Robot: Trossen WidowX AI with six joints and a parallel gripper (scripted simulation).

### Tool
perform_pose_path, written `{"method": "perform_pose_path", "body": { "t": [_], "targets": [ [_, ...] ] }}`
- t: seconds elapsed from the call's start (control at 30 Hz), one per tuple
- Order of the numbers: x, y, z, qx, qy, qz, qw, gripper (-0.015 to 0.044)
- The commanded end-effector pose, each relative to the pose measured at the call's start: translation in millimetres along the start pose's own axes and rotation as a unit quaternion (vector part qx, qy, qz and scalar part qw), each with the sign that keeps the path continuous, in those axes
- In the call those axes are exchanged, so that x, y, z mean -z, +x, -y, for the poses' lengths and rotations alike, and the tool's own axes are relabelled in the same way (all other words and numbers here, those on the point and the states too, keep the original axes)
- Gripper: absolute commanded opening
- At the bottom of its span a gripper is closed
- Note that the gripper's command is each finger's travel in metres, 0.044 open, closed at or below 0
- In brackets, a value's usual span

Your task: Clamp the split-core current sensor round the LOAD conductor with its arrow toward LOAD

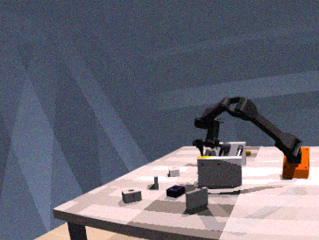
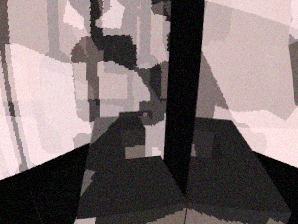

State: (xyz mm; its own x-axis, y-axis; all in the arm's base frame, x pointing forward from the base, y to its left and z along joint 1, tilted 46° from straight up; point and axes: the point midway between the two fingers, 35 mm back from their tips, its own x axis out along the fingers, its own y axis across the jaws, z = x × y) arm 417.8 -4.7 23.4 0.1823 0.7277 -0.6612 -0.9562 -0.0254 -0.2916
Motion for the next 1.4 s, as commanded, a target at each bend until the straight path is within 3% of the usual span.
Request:
{"method": "perform_pose_path", "body": {
  "t": [0.0, 1.37],
  "targets": [
    [0.8, -14.2, 2.0, 0.042, 0.004, -0.003, 0.999, 0.0000],
    [0.4, -16.1, 1.8, 0.053, 0.004, -0.002, 0.999, 0.0000]
  ]
}}
